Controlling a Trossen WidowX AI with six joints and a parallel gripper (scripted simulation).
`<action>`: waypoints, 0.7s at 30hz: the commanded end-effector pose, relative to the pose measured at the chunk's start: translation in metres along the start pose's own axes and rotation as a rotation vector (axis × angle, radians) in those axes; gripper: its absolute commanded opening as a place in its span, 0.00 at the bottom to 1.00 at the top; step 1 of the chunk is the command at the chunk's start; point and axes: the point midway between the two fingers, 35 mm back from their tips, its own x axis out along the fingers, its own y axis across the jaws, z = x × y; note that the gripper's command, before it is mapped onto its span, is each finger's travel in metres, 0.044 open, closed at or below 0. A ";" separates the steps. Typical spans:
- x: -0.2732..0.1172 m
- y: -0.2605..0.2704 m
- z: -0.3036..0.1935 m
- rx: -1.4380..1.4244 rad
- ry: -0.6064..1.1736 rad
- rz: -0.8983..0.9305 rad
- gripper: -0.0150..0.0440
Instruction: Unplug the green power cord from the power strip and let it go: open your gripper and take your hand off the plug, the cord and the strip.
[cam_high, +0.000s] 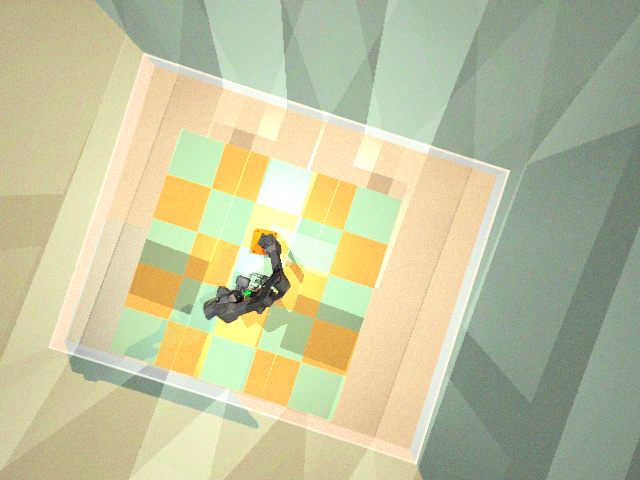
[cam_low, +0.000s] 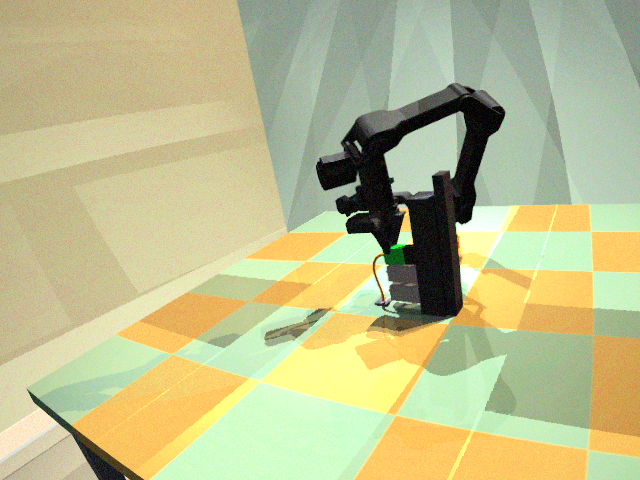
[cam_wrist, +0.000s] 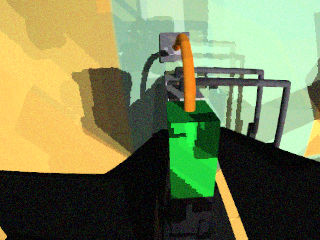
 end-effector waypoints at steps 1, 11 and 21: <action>-0.011 0.000 0.034 0.008 -0.069 0.012 0.25; -0.015 -0.002 0.050 0.009 -0.069 0.013 0.25; -0.010 -0.004 0.048 0.009 -0.066 0.013 0.52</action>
